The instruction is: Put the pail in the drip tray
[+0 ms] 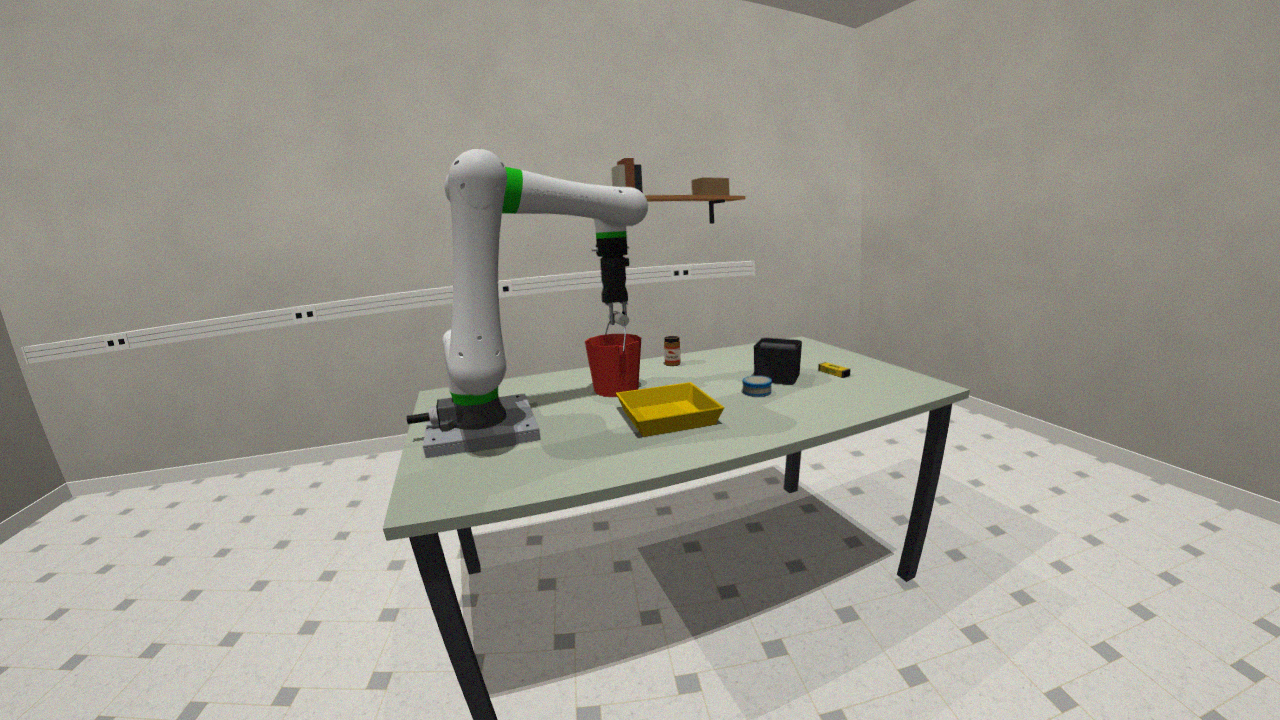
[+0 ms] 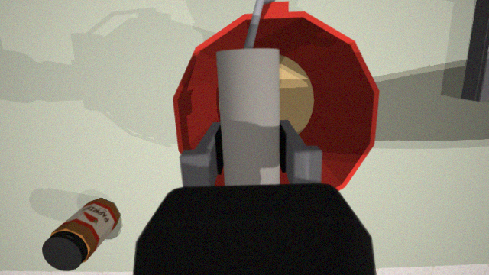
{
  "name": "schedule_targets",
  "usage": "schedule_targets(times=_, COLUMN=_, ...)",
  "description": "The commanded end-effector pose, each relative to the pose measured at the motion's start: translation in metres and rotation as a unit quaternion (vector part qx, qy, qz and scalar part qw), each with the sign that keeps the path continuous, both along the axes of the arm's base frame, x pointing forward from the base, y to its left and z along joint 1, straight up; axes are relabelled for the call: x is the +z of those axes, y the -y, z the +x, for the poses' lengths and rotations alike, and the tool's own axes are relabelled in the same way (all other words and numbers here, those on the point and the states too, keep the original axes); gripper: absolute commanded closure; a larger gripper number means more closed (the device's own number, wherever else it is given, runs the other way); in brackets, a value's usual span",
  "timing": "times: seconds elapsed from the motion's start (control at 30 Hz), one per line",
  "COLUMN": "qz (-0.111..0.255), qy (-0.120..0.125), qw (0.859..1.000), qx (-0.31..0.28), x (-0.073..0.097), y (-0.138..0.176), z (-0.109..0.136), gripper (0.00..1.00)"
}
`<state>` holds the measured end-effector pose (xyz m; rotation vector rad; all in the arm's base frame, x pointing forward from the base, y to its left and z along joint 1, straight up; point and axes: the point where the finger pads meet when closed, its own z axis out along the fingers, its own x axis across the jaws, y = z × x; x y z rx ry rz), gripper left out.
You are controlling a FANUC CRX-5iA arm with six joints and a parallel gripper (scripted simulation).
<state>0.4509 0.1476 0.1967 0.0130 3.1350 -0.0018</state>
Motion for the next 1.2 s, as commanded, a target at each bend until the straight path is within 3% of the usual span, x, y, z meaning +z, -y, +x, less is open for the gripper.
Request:
schedule_targets(times=0.0, qz=0.0, qy=0.001, qw=1.0, qx=0.0, x=0.001, y=0.0, z=0.0, gripper=1.0)
schedule_targets(times=0.63, qz=0.0, qy=0.001, qw=1.0, qx=0.0, x=0.002, y=0.0, z=0.0, gripper=1.0)
schedule_targets(times=1.17, qz=0.001, qy=0.001, qw=1.0, qx=0.0, x=0.013, y=0.0, z=0.0, gripper=1.0)
